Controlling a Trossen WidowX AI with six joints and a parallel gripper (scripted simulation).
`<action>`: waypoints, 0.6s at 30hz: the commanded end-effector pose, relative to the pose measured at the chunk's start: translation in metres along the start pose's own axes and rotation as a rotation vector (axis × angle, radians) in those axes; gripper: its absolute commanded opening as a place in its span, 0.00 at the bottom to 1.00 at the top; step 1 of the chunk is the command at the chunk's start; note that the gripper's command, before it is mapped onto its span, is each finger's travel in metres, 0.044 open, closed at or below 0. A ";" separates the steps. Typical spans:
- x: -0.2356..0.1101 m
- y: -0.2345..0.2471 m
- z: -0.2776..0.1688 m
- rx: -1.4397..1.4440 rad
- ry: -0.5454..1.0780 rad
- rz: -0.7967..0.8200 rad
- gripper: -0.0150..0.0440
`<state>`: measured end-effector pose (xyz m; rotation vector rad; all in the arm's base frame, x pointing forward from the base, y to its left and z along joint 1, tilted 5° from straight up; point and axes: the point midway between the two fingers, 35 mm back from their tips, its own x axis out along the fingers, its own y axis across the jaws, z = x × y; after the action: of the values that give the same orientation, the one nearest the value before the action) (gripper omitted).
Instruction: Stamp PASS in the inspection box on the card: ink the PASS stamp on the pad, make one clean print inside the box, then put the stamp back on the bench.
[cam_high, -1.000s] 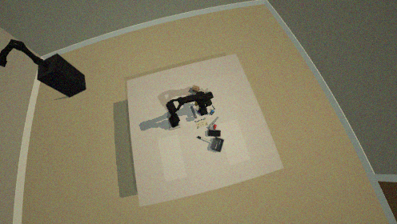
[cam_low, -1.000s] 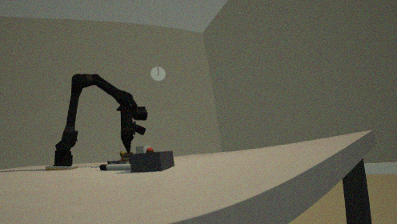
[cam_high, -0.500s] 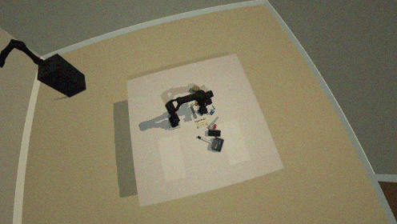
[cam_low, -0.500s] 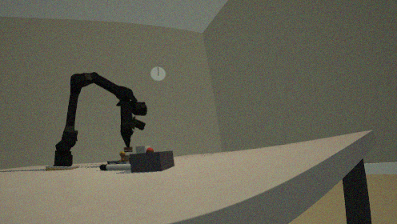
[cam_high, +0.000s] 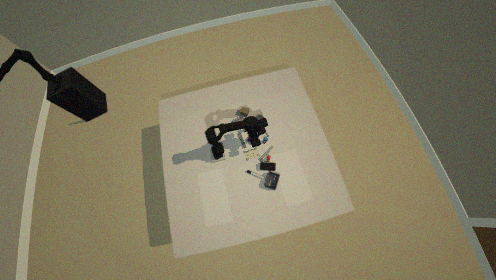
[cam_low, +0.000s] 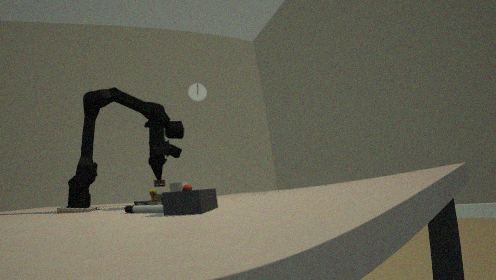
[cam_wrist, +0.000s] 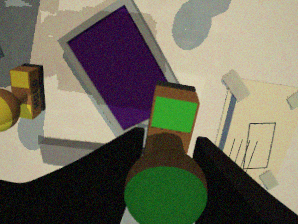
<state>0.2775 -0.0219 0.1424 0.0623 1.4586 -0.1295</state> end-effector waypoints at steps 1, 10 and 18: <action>0.001 -0.016 -0.007 -0.039 0.004 0.004 0.25; 0.001 -0.055 -0.024 -0.121 0.003 0.000 0.25; 0.002 -0.084 -0.044 -0.194 0.002 -0.004 0.25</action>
<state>0.2326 -0.0923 0.1394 -0.0753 1.4699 -0.0157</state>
